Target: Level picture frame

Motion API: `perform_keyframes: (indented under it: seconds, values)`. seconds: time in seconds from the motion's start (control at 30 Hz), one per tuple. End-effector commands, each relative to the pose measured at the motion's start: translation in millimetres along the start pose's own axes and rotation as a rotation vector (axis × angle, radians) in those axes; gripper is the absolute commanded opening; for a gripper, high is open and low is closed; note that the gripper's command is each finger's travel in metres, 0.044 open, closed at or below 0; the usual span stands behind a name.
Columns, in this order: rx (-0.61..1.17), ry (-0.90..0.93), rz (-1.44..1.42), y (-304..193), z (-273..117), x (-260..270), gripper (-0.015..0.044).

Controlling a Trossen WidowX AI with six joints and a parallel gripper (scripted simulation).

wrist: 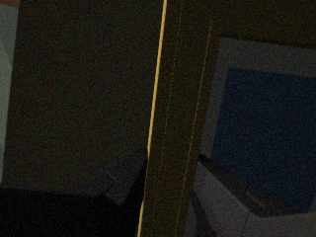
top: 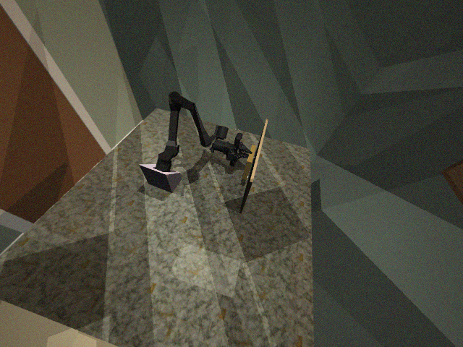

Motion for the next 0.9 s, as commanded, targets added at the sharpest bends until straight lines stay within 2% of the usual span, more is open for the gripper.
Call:
perform_keyframes:
  seconds: [0.0,0.87]
  values:
    - [-0.003,0.008,0.005,1.2,0.3,1.2,0.0]
    - [-0.003,0.008,0.005,-0.3,0.4,-5.9,0.0]
Point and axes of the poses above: the point midway between the two fingers, 35 mm back from their tips, its own z axis out along the fingers, its own x axis across the jaws, y = z × x, the point moved 10 cm from there along -z, back along the fingers, and after that the axes turned 8 degrees about -z, right-handed, at the moved point
